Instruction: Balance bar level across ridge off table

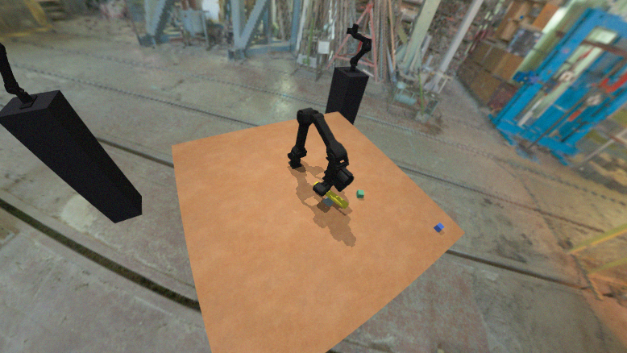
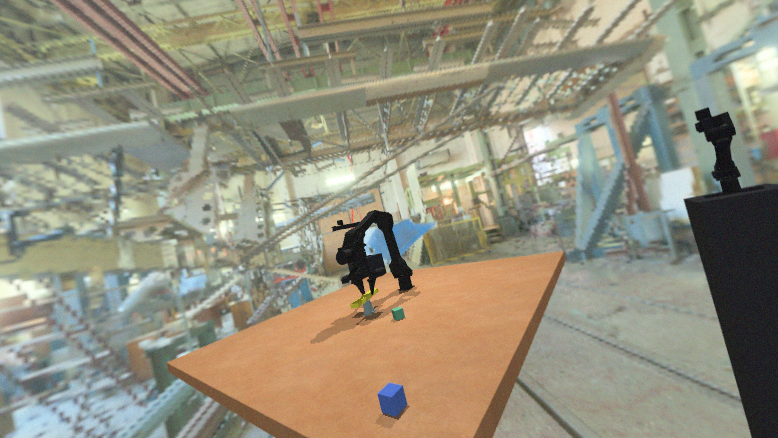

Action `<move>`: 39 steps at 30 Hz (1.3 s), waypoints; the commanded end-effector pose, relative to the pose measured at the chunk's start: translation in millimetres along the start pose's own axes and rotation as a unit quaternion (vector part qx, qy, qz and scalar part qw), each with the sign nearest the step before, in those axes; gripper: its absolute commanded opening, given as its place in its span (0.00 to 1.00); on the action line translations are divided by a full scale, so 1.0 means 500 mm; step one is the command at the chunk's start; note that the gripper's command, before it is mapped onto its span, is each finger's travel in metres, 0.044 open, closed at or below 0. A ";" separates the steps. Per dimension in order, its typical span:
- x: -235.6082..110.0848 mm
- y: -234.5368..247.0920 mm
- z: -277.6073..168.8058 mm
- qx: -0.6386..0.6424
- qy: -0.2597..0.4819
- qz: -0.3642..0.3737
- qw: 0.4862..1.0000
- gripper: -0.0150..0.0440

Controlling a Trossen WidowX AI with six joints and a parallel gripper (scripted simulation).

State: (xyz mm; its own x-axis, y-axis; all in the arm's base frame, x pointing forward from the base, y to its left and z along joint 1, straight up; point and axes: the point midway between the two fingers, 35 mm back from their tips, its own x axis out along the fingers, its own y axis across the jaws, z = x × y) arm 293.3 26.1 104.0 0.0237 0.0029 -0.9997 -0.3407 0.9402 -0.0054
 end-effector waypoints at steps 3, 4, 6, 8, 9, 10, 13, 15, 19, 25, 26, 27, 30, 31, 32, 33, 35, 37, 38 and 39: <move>0.000 0.000 0.000 0.000 0.000 0.000 1.000 0.54; 0.000 0.000 0.000 0.000 0.000 0.000 1.000 0.54; 0.000 0.000 0.000 0.000 0.000 0.000 1.000 0.54; 0.000 0.000 0.000 0.000 0.000 0.000 1.000 0.54; 0.000 0.000 0.000 0.000 0.000 0.000 1.000 0.54; 0.000 0.000 0.000 0.000 0.000 0.000 1.000 0.54; 0.000 0.000 0.000 0.000 0.000 0.000 1.000 0.54; 0.000 0.000 0.000 0.000 0.000 0.000 1.000 0.55; 0.000 0.000 0.000 0.000 0.000 0.000 1.000 0.55; 0.000 0.000 0.000 0.000 0.000 0.000 1.000 0.57; 0.000 0.000 0.000 0.000 0.000 0.000 1.000 0.57; 0.000 0.000 0.000 0.000 0.000 0.000 1.000 0.57; 0.000 0.000 0.000 0.000 0.000 0.000 1.000 0.57; 0.000 0.000 0.000 0.000 0.000 0.000 1.000 0.57; 0.000 0.000 0.000 0.000 0.000 0.000 1.000 0.57; 0.000 0.000 0.000 0.000 0.000 0.000 1.000 0.57; 0.000 0.000 0.000 0.000 0.000 0.000 1.000 0.57; 0.000 0.000 0.000 0.000 0.000 0.000 1.000 0.61; 0.000 0.000 0.000 0.000 0.000 0.000 1.000 0.66; 0.000 0.000 0.000 0.000 0.000 0.000 1.000 0.70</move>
State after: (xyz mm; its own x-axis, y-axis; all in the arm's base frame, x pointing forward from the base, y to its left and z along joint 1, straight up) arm 293.3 26.2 104.0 0.0236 0.0036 -0.9997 -0.3406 0.9402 -0.0047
